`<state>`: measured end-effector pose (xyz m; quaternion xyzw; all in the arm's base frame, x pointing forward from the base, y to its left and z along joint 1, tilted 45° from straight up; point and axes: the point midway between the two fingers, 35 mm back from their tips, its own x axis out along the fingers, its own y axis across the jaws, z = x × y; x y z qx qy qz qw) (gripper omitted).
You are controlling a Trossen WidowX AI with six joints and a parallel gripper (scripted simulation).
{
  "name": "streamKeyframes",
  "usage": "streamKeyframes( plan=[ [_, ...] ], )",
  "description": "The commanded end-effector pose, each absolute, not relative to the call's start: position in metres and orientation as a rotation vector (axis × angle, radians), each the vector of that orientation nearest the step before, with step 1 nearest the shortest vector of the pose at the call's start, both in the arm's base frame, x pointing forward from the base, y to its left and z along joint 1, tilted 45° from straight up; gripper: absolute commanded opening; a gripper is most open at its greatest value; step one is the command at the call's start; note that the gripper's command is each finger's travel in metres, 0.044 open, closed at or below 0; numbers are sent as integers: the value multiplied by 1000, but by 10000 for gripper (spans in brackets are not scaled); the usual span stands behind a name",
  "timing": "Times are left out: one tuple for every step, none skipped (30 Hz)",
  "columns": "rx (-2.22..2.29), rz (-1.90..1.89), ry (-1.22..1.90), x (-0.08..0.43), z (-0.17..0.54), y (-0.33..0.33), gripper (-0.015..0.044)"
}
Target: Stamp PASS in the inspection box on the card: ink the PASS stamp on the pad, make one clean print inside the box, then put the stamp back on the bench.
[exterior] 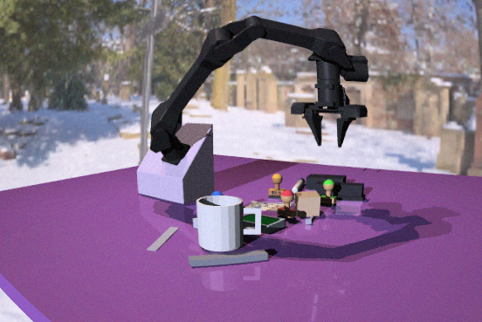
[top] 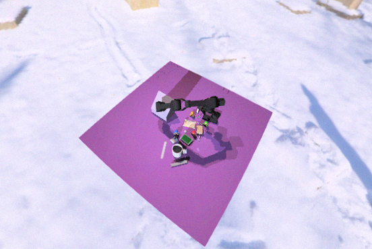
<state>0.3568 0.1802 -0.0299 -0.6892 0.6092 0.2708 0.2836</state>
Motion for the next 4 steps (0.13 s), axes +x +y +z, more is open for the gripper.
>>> streamKeyframes(
  plan=[
    [-1845,725,1631,357,-30,180,261],
    [-1845,725,1631,357,-30,180,261],
    [-1845,725,1631,357,-30,180,261],
    [-1845,725,1631,357,-30,180,261]
  ],
)
